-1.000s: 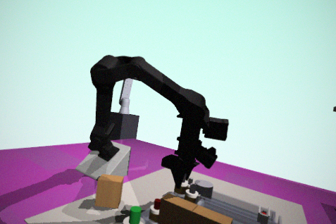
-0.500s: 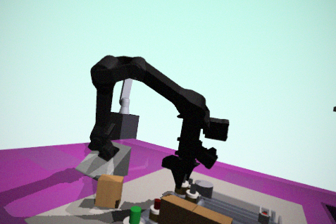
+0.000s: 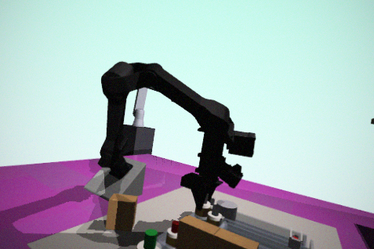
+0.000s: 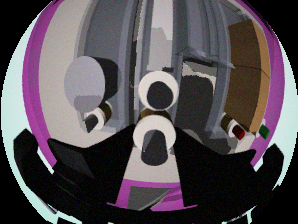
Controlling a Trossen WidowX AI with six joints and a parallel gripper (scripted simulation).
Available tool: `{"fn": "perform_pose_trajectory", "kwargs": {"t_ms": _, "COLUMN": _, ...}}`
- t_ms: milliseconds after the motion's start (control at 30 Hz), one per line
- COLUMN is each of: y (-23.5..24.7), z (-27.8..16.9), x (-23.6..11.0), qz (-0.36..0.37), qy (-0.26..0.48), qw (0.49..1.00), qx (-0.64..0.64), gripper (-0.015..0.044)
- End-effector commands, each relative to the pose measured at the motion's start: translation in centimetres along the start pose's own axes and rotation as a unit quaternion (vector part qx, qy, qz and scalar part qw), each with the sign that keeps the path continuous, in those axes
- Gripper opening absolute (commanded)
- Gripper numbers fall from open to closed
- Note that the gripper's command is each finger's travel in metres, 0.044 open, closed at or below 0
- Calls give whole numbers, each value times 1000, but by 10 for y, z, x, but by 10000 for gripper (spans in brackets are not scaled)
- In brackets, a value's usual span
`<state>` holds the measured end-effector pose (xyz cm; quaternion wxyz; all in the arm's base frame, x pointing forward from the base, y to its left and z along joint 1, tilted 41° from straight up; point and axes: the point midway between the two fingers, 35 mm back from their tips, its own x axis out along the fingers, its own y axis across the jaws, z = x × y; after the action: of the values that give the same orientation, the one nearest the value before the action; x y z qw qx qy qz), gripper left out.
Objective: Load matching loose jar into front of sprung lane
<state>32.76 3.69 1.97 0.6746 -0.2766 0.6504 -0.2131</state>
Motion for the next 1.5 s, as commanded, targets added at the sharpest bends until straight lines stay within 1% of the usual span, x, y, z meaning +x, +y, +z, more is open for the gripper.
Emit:
{"fn": "perform_pose_trajectory", "kwargs": {"t_ms": 0, "y": -1, "z": 6, "x": -1, "qz": -2, "qy": -11, "qw": 1000, "qx": 5, "gripper": 0}}
{"fn": "perform_pose_trajectory", "kwargs": {"t_ms": 1467, "y": -2, "z": 5, "x": 13, "qz": -3, "qy": -11, "qw": 1000, "qx": 5, "gripper": 0}}
